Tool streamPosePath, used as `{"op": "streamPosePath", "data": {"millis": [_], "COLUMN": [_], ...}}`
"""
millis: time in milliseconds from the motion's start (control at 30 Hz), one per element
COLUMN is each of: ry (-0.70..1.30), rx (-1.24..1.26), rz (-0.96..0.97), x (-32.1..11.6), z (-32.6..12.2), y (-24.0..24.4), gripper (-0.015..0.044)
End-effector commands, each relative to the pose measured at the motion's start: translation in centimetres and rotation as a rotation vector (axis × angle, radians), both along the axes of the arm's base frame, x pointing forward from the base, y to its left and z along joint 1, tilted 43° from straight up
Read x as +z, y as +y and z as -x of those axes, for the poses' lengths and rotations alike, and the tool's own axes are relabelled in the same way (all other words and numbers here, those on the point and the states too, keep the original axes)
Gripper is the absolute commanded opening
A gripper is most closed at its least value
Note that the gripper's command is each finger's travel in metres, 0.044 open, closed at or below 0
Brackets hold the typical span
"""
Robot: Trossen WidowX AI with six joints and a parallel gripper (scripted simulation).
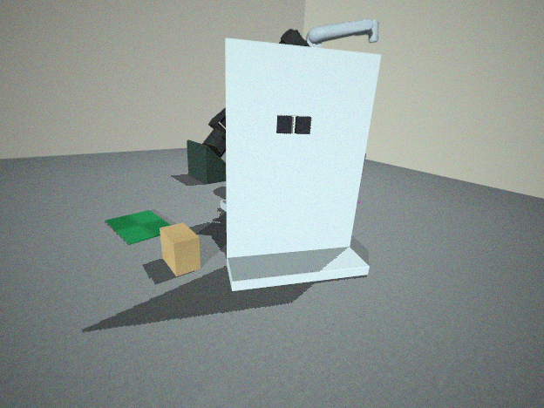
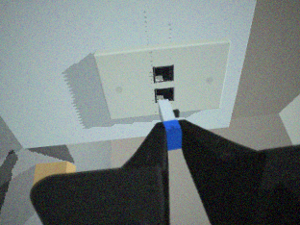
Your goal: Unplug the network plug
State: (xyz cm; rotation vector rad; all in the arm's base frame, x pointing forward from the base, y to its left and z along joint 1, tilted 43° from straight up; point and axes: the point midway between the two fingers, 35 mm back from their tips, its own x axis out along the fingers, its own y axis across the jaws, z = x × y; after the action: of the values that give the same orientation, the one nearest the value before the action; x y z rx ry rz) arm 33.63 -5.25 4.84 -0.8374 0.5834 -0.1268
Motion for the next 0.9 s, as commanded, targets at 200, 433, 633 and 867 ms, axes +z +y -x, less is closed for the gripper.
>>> {"op": "streamPosePath", "data": {"millis": [200, 433, 633, 867], "ry": [0.0, 0.0, -0.001, -0.002], "rx": [-0.001, -0.004, -0.005, -0.007], "rz": [0.0, -0.001, 0.0, 0.001], "x": [0.8, 2.2, 3.3, 4.7], "z": [0.1, 0.3, 0.7, 1.2], "y": [-0.7, -1.7, -2.6, -3.5], "gripper": [0.0, 0.0, 0.0, 0.0]}}
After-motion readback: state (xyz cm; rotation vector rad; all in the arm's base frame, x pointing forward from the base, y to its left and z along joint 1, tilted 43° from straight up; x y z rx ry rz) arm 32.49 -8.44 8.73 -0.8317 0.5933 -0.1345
